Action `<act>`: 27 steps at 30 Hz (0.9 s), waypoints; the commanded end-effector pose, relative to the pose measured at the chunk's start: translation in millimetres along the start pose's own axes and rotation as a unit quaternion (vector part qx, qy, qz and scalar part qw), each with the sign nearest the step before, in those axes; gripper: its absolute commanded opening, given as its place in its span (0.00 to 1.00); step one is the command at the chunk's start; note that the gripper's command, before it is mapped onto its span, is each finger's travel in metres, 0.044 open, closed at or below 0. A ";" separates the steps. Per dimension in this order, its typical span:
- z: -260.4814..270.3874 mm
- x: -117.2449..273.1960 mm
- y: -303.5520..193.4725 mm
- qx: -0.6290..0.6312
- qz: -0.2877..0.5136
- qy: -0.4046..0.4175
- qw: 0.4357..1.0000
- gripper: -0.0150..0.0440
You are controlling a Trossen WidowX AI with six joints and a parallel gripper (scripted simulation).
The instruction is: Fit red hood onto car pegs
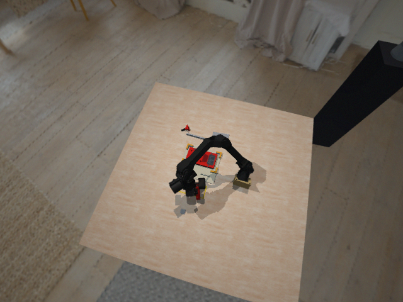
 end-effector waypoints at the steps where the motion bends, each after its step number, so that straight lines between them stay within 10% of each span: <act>1: 1.6 -14.5 -0.6 0.003 0.003 0.005 1.000 0.25; 27: 10.4 -39.1 0.9 0.003 0.003 0.006 1.000 0.25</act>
Point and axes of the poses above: the point midway between the two fingers, 35 mm back from their tips, its own x axis back along the fingers, its own z axis across the jaws, y = z × x, the point moved 3 cm from there along x, back along the fingers, and after that the axes turned 9 degrees about x, right-handed, at the moved point
